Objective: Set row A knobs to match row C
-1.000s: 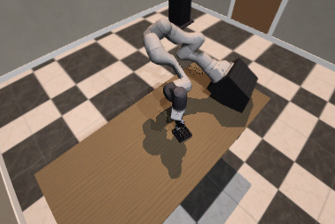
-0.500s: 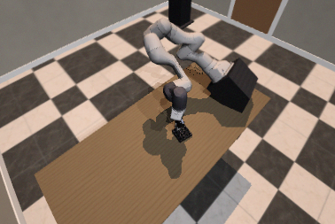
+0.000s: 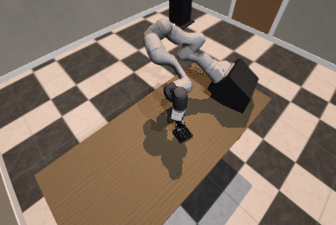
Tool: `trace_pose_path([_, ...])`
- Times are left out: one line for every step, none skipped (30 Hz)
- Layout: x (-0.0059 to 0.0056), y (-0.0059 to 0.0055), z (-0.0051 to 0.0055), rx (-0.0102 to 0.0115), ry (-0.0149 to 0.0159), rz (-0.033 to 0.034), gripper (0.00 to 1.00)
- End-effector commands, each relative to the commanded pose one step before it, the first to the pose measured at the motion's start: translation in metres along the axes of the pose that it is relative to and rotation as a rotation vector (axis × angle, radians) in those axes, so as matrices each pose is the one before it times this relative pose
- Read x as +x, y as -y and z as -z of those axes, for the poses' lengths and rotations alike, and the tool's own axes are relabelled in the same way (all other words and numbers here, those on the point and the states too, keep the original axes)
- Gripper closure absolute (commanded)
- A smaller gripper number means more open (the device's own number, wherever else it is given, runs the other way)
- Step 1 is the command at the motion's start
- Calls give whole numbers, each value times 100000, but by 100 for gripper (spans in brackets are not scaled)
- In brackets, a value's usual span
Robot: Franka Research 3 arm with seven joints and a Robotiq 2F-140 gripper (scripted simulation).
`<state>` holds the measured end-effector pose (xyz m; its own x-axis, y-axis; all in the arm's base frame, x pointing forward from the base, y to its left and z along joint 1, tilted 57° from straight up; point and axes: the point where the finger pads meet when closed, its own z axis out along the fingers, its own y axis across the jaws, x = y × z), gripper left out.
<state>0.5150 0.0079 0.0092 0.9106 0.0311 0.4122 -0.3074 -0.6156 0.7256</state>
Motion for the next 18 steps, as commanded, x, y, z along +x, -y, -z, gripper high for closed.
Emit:
trace_pose_path([-115, 3, 590, 8, 107, -282, 88])
trace_pose_path([0, 0, 238, 0, 1, 1, 88])
trace_pose_path([0, 0, 264, 0, 0, -1, 88])
trace_pose_path([0, 0, 282, 0, 0, 0, 88])
trace_pose_path([0, 0, 0, 0, 0, 0, 88])
trace_pose_path([0, 0, 0, 0, 0, 0, 88])
trace_pose_path([0, 0, 293, 0, 0, 0, 88])
trace_pose_path([0, 0, 297, 0, 0, 0, 88])
trace_pose_path([0, 0, 291, 0, 1, 1, 88])
trace_pose_path([0, 0, 279, 0, 0, 0, 88])
trace_pose_path([0, 0, 257, 0, 0, 0, 88])
trace_pose_path([0, 0, 229, 0, 0, 0, 88])
trace_pose_path([0, 0, 195, 0, 0, 0, 88])
trace_pose_path([0, 0, 158, 0, -1, -1, 88])
trace_pose_path([0, 0, 118, 0, 0, 0, 88])
trace_pose_path([0, 0, 79, 0, 0, 0, 88])
trace_pose_path([0, 0, 45, 0, 0, 0, 88])
trace_pose_path([0, 0, 18, 0, 0, 0, 88])
